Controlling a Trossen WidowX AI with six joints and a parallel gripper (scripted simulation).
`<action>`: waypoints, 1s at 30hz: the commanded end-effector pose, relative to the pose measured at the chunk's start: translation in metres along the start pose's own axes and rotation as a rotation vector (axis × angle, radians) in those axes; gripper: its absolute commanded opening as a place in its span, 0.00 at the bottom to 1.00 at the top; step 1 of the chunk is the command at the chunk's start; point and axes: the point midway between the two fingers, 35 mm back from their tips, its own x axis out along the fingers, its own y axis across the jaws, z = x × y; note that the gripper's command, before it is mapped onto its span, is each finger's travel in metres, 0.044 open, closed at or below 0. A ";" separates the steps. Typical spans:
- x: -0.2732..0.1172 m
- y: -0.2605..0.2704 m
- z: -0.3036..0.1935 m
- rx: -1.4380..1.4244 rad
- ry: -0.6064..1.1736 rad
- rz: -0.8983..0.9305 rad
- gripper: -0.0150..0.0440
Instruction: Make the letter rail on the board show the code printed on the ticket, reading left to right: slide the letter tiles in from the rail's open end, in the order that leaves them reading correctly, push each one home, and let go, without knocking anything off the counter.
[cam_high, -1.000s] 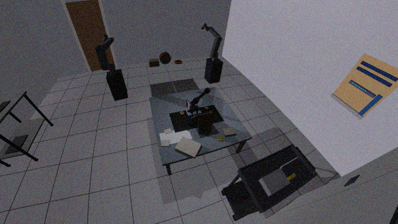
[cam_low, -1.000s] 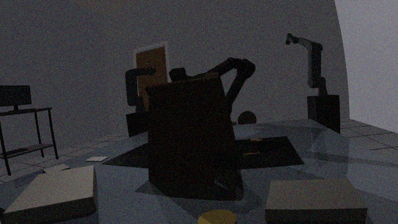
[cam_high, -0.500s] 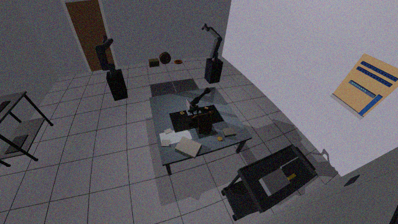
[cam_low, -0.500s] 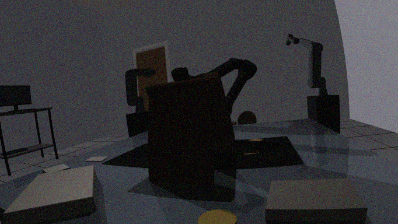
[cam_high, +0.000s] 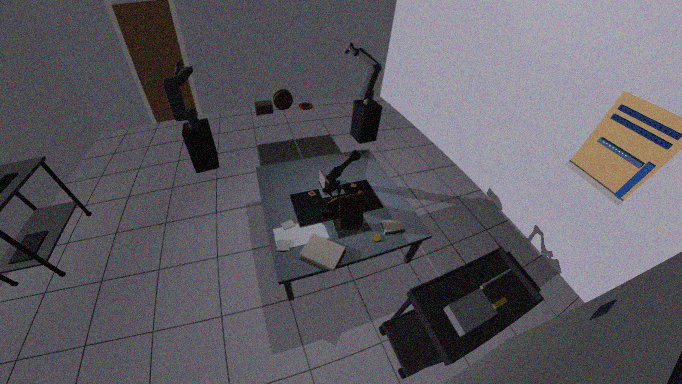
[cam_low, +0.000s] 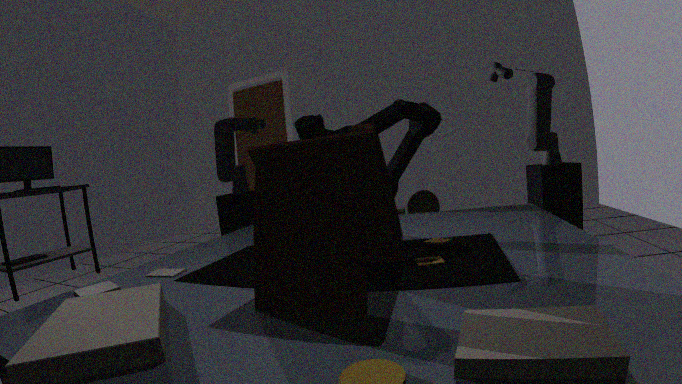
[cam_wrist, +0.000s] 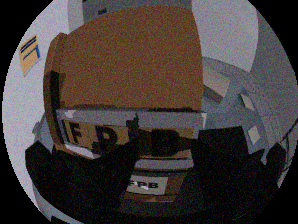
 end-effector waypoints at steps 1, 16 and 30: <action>-0.004 0.000 0.000 0.003 0.000 -0.003 0.74; -0.019 -0.001 0.000 0.003 0.000 -0.004 0.75; -0.031 -0.003 0.000 0.003 0.001 -0.004 0.75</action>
